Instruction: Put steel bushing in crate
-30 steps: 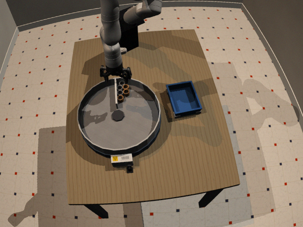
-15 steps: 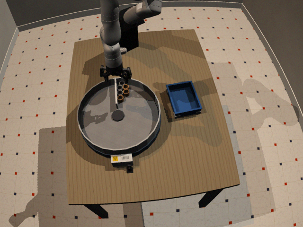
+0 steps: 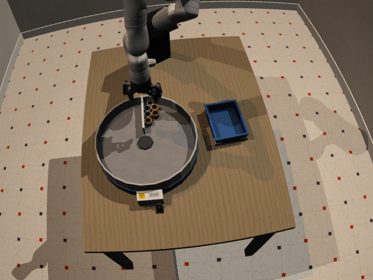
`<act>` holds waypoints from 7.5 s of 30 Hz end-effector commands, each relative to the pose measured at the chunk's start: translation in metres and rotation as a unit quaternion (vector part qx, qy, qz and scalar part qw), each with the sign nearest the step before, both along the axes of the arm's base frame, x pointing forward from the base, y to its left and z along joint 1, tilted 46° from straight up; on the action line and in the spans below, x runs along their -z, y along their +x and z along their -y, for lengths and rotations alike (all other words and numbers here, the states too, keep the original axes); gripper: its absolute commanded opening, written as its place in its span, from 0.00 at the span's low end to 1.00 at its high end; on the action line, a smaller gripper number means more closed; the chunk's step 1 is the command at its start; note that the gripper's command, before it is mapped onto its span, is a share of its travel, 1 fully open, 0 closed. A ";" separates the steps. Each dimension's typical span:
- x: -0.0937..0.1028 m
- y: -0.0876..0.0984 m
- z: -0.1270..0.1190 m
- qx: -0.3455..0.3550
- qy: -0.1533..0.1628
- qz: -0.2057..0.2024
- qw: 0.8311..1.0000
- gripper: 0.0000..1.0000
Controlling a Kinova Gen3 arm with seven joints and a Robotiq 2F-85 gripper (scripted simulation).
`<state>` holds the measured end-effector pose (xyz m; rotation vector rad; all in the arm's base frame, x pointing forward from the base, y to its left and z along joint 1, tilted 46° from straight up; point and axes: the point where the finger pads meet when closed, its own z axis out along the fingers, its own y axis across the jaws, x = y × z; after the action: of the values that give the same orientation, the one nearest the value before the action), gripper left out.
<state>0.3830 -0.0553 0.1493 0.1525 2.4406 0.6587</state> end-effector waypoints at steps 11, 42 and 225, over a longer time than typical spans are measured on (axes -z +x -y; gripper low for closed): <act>0.000 0.000 0.000 0.000 0.000 0.000 1.000 1.00; 0.040 -0.011 -0.038 -0.001 0.001 0.000 1.000 0.16; 0.119 0.010 -0.099 -0.003 0.002 0.000 1.000 0.14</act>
<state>0.3926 0.0421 0.0317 0.1472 2.4393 0.6617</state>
